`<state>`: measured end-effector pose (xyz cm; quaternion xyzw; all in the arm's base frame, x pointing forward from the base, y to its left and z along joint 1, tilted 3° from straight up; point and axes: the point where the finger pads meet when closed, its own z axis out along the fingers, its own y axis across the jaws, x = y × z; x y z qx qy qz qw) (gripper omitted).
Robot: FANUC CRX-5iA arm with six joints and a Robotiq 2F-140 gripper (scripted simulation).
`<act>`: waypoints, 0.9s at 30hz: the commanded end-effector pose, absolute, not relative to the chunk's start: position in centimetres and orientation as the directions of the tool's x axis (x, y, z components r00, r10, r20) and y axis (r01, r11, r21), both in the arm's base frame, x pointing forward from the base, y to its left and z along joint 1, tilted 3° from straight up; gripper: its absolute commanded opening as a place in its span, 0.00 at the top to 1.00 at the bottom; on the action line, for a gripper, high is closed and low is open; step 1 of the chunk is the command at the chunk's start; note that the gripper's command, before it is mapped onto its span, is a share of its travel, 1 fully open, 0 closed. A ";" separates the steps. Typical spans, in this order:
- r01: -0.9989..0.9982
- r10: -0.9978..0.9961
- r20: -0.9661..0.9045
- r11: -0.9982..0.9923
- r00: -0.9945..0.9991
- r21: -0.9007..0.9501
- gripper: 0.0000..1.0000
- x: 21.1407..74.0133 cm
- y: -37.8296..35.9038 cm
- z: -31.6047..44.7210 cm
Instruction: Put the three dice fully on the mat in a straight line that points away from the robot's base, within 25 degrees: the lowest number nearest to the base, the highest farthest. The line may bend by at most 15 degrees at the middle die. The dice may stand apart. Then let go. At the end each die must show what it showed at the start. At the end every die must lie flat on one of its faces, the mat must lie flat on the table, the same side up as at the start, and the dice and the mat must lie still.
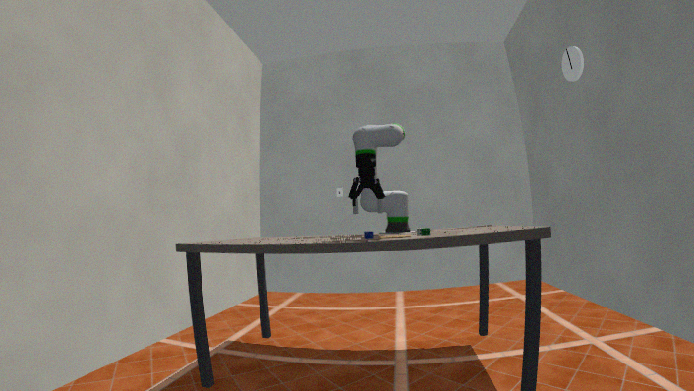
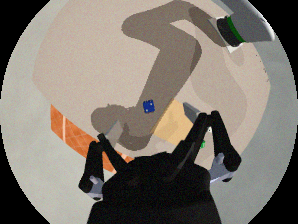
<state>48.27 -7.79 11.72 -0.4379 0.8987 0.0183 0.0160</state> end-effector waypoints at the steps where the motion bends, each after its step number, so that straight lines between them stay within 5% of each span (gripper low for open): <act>1: -0.788 -0.786 -0.045 0.616 -0.616 0.017 0.00 48.4 -7.7 9.6; 27: -0.788 -0.786 -0.045 0.616 -0.616 0.017 0.00 48.4 -7.6 7.2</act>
